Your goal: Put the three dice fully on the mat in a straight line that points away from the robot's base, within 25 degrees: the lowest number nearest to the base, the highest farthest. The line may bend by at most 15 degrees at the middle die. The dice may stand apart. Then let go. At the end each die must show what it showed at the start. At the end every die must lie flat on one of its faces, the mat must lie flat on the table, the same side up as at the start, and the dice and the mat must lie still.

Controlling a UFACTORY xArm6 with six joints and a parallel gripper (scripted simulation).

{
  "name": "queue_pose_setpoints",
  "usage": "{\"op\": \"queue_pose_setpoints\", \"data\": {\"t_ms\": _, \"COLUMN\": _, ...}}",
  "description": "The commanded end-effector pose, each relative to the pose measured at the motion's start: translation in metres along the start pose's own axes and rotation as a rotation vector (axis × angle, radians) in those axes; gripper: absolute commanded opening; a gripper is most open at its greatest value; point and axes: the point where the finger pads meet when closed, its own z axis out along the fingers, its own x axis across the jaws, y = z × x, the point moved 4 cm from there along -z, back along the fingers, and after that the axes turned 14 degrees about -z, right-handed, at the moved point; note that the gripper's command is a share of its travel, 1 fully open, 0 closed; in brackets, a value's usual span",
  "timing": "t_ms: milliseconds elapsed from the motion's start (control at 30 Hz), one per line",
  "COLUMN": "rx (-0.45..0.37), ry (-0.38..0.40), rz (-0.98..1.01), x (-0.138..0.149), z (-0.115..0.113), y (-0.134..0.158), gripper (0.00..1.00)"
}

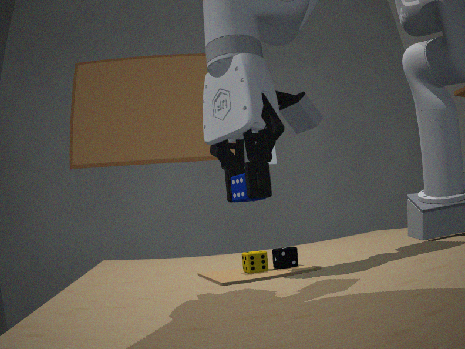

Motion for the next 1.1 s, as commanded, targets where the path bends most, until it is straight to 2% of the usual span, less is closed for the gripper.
{"op": "queue_pose_setpoints", "data": {"t_ms": 0, "rx": 0.002, "ry": -0.002, "rz": 0.174, "x": -0.037, "z": -0.002, "y": -0.011, "gripper": 0.27}}
{"op": "queue_pose_setpoints", "data": {"t_ms": 100, "rx": 0.001, "ry": -0.001, "rz": 0.265, "x": -0.056, "z": -0.003, "y": -0.019, "gripper": 0.27}}
{"op": "queue_pose_setpoints", "data": {"t_ms": 200, "rx": 0.001, "ry": -0.001, "rz": 0.269, "x": -0.056, "z": -0.003, "y": -0.02, "gripper": 0.27}}
{"op": "queue_pose_setpoints", "data": {"t_ms": 267, "rx": -0.001, "ry": 0.0, "rz": 0.396, "x": -0.081, "z": -0.004, "y": -0.033, "gripper": 0.27}}
{"op": "queue_pose_setpoints", "data": {"t_ms": 833, "rx": -0.001, "ry": 0.0, "rz": 0.41, "x": -0.084, "z": -0.003, "y": -0.035, "gripper": 0.27}}
{"op": "queue_pose_setpoints", "data": {"t_ms": 1067, "rx": -0.001, "ry": 0.0, "rz": 0.41, "x": -0.084, "z": 0.013, "y": -0.035, "gripper": 0.27}}
